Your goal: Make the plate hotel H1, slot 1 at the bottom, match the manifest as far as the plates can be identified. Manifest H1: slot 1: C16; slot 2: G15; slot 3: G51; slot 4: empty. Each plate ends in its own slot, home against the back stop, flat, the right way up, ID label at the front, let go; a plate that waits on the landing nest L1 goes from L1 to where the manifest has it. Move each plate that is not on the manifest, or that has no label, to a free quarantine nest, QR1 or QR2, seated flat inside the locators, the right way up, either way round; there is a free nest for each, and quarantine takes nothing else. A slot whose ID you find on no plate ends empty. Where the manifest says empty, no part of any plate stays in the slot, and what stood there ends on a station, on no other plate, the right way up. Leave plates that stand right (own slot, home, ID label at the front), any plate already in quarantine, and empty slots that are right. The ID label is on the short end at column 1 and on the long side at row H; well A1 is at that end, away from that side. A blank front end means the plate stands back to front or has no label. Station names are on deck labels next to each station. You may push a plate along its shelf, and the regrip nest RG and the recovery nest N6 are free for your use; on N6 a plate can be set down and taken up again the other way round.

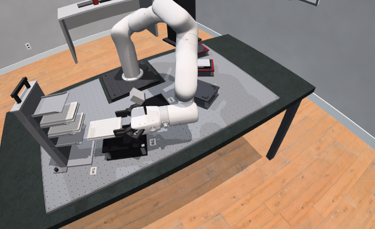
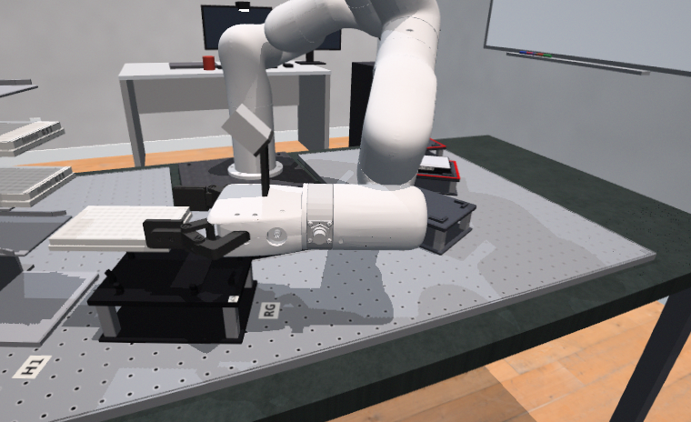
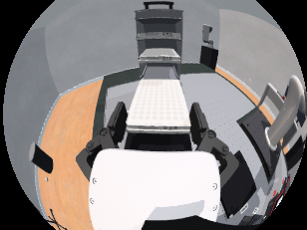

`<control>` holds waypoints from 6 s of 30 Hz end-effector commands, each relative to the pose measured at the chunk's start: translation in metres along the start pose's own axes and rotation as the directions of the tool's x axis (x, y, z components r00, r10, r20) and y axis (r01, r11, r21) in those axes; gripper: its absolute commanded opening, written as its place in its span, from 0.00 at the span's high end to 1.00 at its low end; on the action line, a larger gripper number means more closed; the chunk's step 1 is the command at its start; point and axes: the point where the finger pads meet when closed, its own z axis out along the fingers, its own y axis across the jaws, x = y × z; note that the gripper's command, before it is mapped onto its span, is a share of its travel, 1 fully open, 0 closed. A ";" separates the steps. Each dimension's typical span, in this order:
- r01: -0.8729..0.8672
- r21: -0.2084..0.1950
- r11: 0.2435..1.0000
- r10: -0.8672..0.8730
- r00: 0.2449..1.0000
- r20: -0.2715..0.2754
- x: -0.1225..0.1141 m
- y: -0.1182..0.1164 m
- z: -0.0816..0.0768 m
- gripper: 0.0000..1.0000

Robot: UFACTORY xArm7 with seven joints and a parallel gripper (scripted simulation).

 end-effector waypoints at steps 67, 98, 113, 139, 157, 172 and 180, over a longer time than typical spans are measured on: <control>-0.004 -0.001 1.000 0.004 1.000 0.000 0.002 -0.001 0.083 1.00; -0.004 -0.001 1.000 0.004 1.000 0.000 0.000 -0.001 0.092 1.00; -0.004 -0.001 1.000 0.004 1.000 0.000 -0.001 -0.001 0.096 1.00; -0.004 -0.001 1.000 0.004 1.000 0.000 -0.001 -0.001 0.107 1.00; -0.004 -0.001 1.000 0.004 1.000 0.000 -0.001 -0.001 0.115 1.00; -0.004 -0.001 1.000 0.004 1.000 0.000 0.000 -0.001 0.121 1.00; -0.004 -0.001 1.000 0.004 1.000 0.000 0.000 -0.001 0.125 1.00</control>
